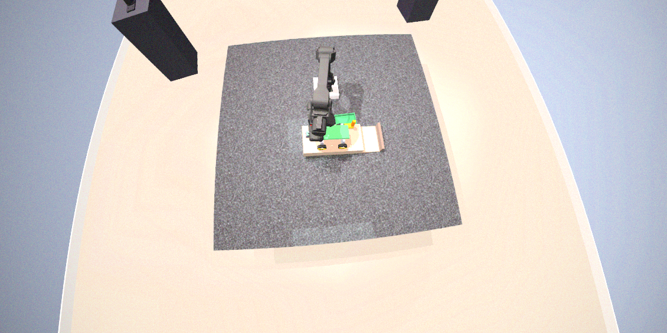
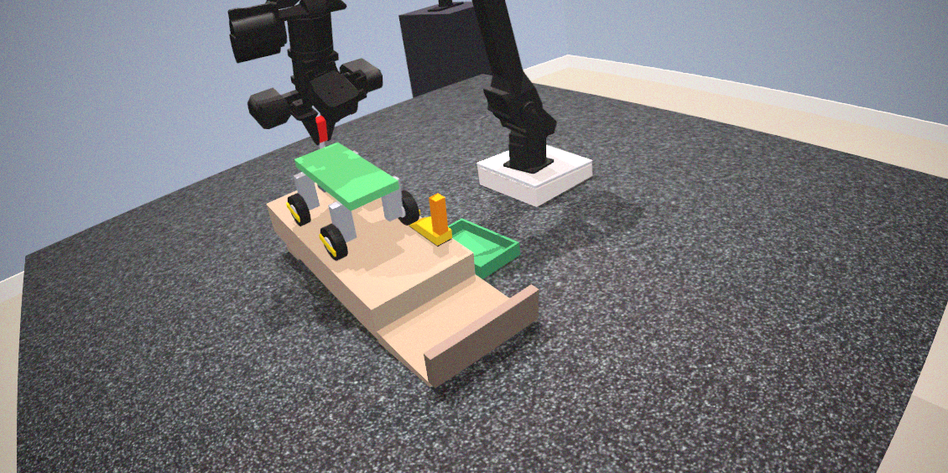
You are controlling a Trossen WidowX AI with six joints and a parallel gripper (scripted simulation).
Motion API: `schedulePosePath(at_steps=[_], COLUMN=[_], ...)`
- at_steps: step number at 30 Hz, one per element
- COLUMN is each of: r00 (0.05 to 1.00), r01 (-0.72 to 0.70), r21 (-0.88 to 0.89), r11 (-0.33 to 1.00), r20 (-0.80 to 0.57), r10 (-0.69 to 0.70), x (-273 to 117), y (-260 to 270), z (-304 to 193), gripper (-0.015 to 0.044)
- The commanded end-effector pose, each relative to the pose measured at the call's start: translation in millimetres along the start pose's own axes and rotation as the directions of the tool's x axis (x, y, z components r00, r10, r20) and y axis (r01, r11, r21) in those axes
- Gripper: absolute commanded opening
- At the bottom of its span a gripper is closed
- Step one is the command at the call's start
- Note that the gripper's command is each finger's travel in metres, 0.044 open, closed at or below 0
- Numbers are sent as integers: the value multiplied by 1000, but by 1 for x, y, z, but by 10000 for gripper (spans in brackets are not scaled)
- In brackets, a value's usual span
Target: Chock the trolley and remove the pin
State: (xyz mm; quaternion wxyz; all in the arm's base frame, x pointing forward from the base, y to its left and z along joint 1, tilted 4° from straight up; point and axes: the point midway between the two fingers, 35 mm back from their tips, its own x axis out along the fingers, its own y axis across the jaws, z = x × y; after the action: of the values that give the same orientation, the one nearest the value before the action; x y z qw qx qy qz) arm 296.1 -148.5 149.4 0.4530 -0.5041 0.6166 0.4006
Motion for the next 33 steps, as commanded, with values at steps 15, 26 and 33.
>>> schedulePosePath(at_steps=[15,26,33], r00=[1000,1000,1000], r01=[3,3,1], r21=[5,5,5], r11=[1000,1000,1000], r20=[-8,-10,-10], r10=[-3,-3,-1], x=[-4,-3,-1], y=[-1,-1,19], z=[-19,-34,-32], gripper=[0,0,0])
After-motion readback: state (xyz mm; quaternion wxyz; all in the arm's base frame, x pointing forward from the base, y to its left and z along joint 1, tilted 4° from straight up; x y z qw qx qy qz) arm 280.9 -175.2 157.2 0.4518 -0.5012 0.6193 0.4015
